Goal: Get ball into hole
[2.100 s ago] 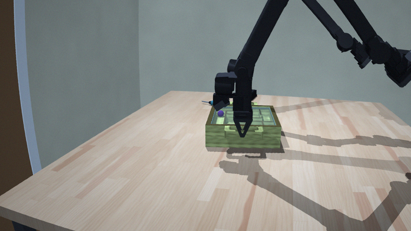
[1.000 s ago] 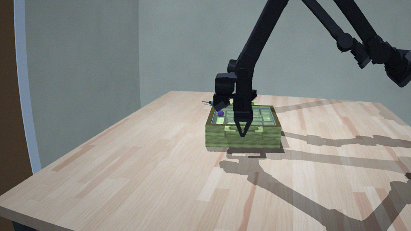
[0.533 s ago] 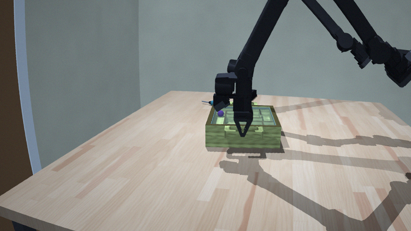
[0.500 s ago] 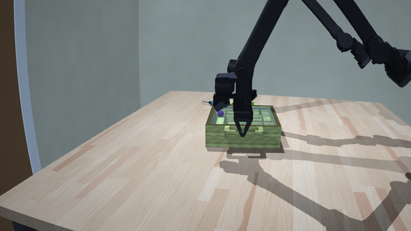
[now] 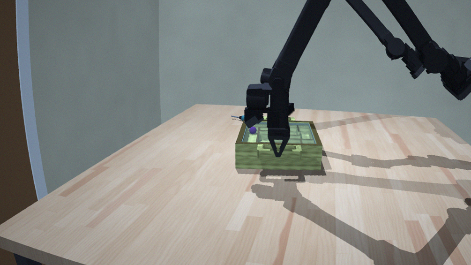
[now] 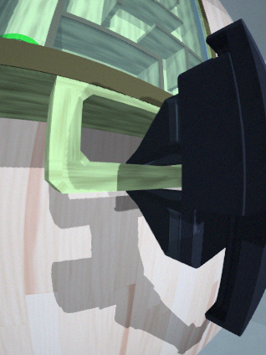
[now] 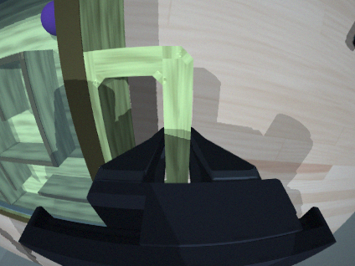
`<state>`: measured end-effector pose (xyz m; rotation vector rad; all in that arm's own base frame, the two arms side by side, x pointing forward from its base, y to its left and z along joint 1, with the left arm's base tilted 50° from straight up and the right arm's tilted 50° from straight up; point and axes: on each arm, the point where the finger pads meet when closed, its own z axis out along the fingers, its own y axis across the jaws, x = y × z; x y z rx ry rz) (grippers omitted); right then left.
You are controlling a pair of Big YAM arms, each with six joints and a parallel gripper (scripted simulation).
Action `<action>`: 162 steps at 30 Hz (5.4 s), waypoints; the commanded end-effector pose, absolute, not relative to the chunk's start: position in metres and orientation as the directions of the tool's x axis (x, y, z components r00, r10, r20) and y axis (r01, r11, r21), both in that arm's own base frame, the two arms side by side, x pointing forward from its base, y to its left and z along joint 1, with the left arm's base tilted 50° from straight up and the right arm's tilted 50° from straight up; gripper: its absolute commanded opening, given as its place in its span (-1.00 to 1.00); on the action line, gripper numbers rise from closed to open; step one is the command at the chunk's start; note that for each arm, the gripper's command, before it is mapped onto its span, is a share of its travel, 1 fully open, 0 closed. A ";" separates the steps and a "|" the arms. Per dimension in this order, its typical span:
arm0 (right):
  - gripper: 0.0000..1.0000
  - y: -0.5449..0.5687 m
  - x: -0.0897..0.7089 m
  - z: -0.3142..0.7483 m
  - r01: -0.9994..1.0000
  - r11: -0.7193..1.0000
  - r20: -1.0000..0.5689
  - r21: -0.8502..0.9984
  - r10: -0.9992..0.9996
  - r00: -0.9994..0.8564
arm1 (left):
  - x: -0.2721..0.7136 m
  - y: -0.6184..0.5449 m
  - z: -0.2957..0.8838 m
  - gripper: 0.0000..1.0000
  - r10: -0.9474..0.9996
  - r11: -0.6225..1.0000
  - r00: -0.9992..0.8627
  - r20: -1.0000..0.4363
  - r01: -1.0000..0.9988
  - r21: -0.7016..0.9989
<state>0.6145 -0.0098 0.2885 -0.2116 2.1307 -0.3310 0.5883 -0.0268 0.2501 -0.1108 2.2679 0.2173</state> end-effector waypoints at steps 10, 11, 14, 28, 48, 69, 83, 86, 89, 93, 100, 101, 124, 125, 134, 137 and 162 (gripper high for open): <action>-1.00 0.001 0.605 0.316 -0.028 0.953 -0.816 -0.301 -0.273 -0.510 | 0.574 -0.039 0.270 -1.00 -0.006 0.986 -0.632 -0.775 -0.133 0.101; -1.00 0.004 0.604 0.317 -0.031 0.954 -0.817 -0.299 -0.272 -0.509 | 0.574 -0.040 0.271 -1.00 -0.006 0.986 -0.631 -0.776 -0.134 0.101; -1.00 0.000 0.605 0.316 -0.029 0.952 -0.815 -0.304 -0.276 -0.510 | 0.575 -0.039 0.271 -1.00 -0.002 0.986 -0.631 -0.776 -0.131 0.104; -1.00 0.011 0.588 0.353 -0.016 0.956 -0.839 -0.294 -0.267 -0.474 | 0.563 -0.047 0.317 -1.00 -0.008 0.986 -0.585 -0.811 -0.138 0.090; -1.00 0.019 0.571 0.394 -0.010 0.954 -0.861 -0.301 -0.276 -0.427 | 0.549 -0.054 0.355 -1.00 -0.012 0.988 -0.544 -0.839 -0.137 0.075; -1.00 0.020 0.561 0.379 -0.008 0.940 -0.854 -0.341 -0.313 -0.416 | 0.544 -0.056 0.325 -1.00 0.016 0.991 -0.547 -0.837 -0.100 0.084; -1.00 0.023 0.573 0.399 -0.010 0.947 -0.858 -0.320 -0.295 -0.420 | 0.550 -0.055 0.355 -1.00 -0.009 0.989 -0.559 -0.829 -0.127 0.075; -1.00 0.003 0.593 0.364 -0.020 0.947 -0.829 -0.321 -0.291 -0.477 | 0.547 -0.057 0.358 -1.00 -0.011 0.986 -0.558 -0.830 -0.146 0.085; -1.00 0.022 0.574 0.397 -0.011 0.944 -0.855 -0.329 -0.303 -0.422 | 0.558 -0.056 0.359 -1.00 0.010 0.990 -0.533 -0.846 -0.113 0.083; -1.00 0.000 0.580 0.391 -0.005 0.949 -0.864 -0.316 -0.290 -0.411 | 0.543 -0.056 0.328 -1.00 -0.003 0.985 -0.558 -0.830 -0.147 0.095; -1.00 -0.001 0.578 0.358 -0.026 0.949 -0.847 -0.314 -0.293 -0.443 | 0.539 -0.055 0.327 -1.00 -0.003 0.983 -0.550 -0.835 -0.155 0.098; -1.00 -0.002 0.577 0.361 -0.030 0.950 -0.859 -0.311 -0.294 -0.419 | 0.537 -0.056 0.327 -1.00 -0.002 0.981 -0.535 -0.845 -0.163 0.101; -1.00 0.001 0.585 0.383 -0.011 0.946 -0.842 -0.323 -0.293 -0.453 | 0.555 -0.060 0.358 -1.00 -0.019 0.986 -0.542 -0.840 -0.147 0.072; -1.00 0.009 0.575 0.385 -0.013 0.944 -0.849 -0.328 -0.301 -0.435 | 0.554 -0.059 0.347 -1.00 0.012 0.988 -0.546 -0.838 -0.123 0.094; -1.00 0.020 0.562 0.379 -0.006 0.939 -0.860 -0.343 -0.317 -0.400 | 0.548 -0.051 0.325 -1.00 0.025 0.991 -0.531 -0.847 -0.101 0.092; -1.00 0.025 0.559 0.398 0.029 0.947 -0.852 -0.319 -0.274 -0.446 | 0.557 -0.038 0.346 -1.00 -0.002 0.992 -0.569 -0.822 -0.106 0.071; -1.00 0.022 0.575 0.381 -0.036 0.960 -0.860 -0.279 -0.267 -0.435 | 0.540 -0.053 0.342 -1.00 -0.008 0.983 -0.565 -0.825 -0.156 0.097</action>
